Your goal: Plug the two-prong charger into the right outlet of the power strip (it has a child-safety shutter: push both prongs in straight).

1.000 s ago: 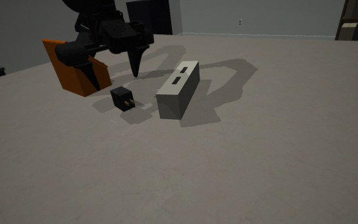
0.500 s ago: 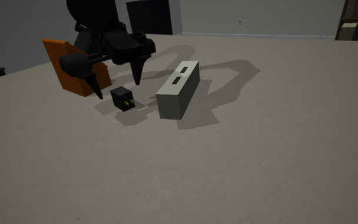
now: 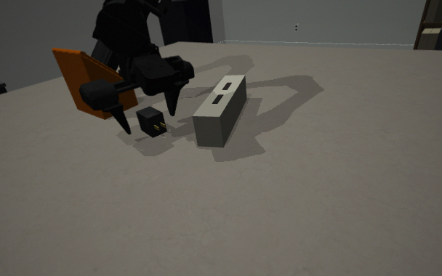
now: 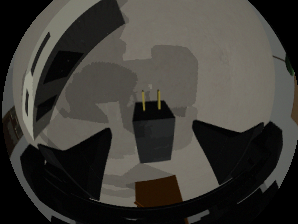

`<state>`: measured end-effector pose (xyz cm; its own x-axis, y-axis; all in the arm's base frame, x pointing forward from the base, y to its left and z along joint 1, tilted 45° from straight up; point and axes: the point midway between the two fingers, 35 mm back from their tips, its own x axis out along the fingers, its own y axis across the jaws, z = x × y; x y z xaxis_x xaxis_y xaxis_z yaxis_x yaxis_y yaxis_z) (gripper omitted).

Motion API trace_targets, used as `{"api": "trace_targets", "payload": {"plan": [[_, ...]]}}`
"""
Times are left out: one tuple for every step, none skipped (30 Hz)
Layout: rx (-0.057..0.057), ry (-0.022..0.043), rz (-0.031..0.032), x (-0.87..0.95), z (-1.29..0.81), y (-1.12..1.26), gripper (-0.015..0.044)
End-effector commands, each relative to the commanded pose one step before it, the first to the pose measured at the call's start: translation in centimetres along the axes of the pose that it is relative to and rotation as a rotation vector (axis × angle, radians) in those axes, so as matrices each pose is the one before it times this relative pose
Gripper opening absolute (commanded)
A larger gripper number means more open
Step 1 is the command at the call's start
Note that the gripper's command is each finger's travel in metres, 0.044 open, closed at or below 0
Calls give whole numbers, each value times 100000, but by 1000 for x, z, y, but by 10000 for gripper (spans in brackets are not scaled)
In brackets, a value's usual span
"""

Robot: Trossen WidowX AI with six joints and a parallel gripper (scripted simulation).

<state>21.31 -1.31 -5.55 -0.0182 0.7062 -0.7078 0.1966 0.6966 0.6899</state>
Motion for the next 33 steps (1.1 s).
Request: {"api": "trace_targets", "payload": {"plan": [[635,388,545,675,-125,36,440],[-5,9,23,126,-6,6,440],[-3,6,14,76,-4,4,440],[-1,2,5,26,-1,1,440],[-644,-235,-470,-338,95,-9,414],[0,0,0,0,0,0,387],[0,0,0,0,0,0,361],[0,0,0,0,0,0,335],[0,0,0,0,0,0,309],[0,0,0,0,0,0,282],[0,0,0,0,0,0,256],[0,0,0,0,0,0,230],[0,0,0,0,0,0,204],[0,0,0,0,0,0,177],[0,0,0,0,0,0,151],[0,0,0,0,0,0,145],[0,0,0,0,0,0,138],[0,0,0,0,0,0,131],[0,0,0,0,0,0,125],[0,0,0,0,0,0,118],[0,0,0,0,0,0,111],[12,-2,-10,-75,3,-5,85],[23,-4,-18,-139,5,-10,59],[34,-5,-24,-206,5,-14,32],[44,-4,-28,-279,2,-16,6],[55,-2,-30,-357,-6,-17,0],[65,2,-27,-435,-20,-18,0],[63,7,-17,-434,-33,-16,0],[60,12,-6,-436,-44,-15,0],[58,17,5,-439,-53,-14,0],[55,22,16,-442,-58,-13,0],[52,26,28,-445,-62,-12,0],[48,30,40,-448,-65,-11,0]]}}
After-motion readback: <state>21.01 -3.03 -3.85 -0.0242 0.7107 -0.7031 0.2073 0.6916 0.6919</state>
